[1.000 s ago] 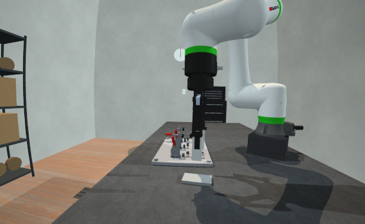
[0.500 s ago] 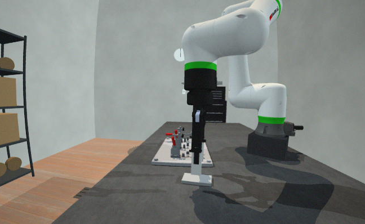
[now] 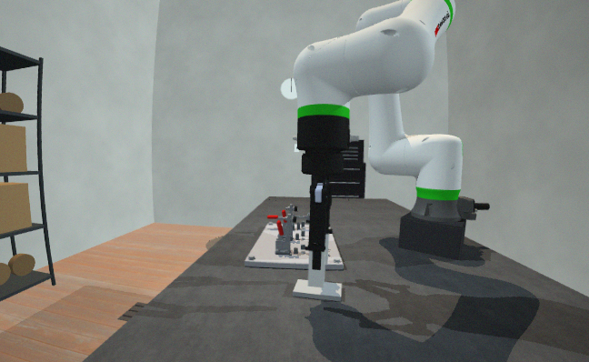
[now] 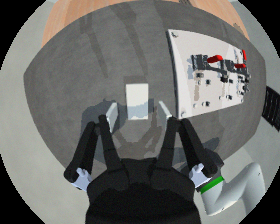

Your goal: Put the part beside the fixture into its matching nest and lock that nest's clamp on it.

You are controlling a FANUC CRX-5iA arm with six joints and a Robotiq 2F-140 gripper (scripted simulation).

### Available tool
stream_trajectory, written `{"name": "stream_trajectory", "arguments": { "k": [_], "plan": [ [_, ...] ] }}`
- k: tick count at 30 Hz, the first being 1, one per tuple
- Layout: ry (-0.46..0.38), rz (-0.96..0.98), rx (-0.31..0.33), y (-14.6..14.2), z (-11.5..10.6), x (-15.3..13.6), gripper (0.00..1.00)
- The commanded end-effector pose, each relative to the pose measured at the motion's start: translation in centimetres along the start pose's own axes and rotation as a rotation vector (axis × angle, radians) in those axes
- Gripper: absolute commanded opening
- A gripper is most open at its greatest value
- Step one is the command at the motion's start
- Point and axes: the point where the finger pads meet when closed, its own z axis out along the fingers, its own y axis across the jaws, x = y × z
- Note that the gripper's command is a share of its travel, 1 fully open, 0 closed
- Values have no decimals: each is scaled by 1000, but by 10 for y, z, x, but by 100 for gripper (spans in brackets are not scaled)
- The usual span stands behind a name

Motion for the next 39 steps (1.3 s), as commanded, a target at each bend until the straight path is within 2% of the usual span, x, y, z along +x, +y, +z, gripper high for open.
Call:
{"name": "stream_trajectory", "arguments": {
  "k": [1, 15, 39],
  "plan": [
    [0, 0, 0, 0, 0, 0, 58],
    [0, 0, 0, 0, 2, 0, 58],
    [0, 0, 0, 0, 30, 0, 58]
  ]
}}
